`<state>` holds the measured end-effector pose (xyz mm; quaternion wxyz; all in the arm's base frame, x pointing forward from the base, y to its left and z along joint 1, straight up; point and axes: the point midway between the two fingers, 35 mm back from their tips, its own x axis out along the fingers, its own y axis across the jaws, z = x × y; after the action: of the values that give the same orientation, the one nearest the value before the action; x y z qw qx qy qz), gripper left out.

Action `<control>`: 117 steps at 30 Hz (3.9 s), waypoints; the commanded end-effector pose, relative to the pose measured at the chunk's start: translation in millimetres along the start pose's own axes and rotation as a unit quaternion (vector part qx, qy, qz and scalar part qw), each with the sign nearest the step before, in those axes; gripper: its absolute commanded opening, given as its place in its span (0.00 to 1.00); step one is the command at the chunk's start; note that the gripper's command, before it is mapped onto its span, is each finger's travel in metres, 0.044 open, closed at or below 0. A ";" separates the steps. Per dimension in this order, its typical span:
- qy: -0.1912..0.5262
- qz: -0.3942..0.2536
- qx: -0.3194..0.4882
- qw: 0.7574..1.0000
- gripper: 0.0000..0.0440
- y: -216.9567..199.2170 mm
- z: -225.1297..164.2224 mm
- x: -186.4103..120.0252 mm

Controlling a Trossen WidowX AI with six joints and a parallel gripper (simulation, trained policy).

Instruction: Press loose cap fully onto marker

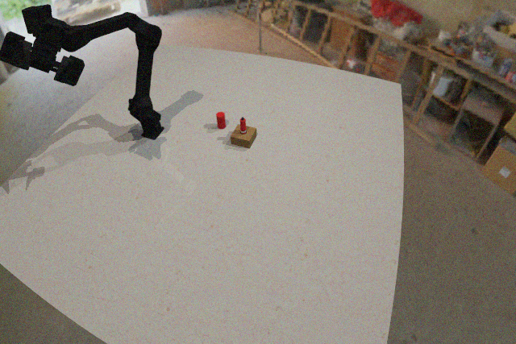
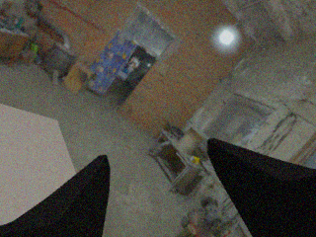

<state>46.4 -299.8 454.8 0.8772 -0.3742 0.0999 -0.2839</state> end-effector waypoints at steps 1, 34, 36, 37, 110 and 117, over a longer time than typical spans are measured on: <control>-0.002 0.007 0.002 1.000 0.66 4.8 -3.4 7.2; -0.016 0.119 0.008 0.993 0.67 81.5 -13.4 81.8; -0.016 0.127 0.007 0.992 0.67 87.1 -13.5 85.8; -0.016 0.131 0.007 0.991 0.67 89.9 -13.5 87.7; 0.010 0.462 -0.085 0.883 0.68 322.2 23.0 140.2; 0.013 0.493 -0.100 0.864 0.68 343.2 29.2 135.0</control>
<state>311.6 -172.1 239.8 0.8643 -0.3567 0.3038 0.1830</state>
